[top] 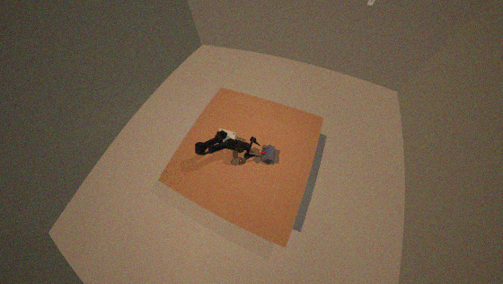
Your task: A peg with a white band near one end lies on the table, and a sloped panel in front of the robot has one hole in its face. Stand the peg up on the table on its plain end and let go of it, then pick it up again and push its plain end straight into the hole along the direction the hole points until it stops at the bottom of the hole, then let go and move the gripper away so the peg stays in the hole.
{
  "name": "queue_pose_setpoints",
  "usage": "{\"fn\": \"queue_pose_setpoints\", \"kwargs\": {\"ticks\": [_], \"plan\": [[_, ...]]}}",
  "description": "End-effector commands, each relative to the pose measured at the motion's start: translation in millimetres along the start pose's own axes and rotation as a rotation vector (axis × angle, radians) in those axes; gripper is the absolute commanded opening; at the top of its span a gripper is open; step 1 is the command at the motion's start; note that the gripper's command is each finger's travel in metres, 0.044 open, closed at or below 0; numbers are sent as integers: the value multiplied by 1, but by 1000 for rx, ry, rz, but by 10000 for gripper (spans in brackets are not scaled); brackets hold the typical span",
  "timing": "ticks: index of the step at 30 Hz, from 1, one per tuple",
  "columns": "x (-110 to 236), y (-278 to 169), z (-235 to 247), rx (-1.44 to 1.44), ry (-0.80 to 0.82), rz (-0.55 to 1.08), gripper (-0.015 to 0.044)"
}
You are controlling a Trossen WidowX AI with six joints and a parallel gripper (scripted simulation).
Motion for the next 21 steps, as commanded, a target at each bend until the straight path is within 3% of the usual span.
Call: {"fn": "queue_pose_setpoints", "kwargs": {"ticks": [1, 21], "plan": [[4, -1, 0, -5, 2, 4, 440], [18, -2, 0, -3, 1, 3, 440]]}}
Point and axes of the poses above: the point midway between the two fingers, 35 mm back from their tips, its own x axis back along the fingers, its own z axis across the jaws, y = z × x, the point moved 7 cm from there along x, back along the fingers, and after that the axes turned 7 degrees about -x, right-handed, at the moved point
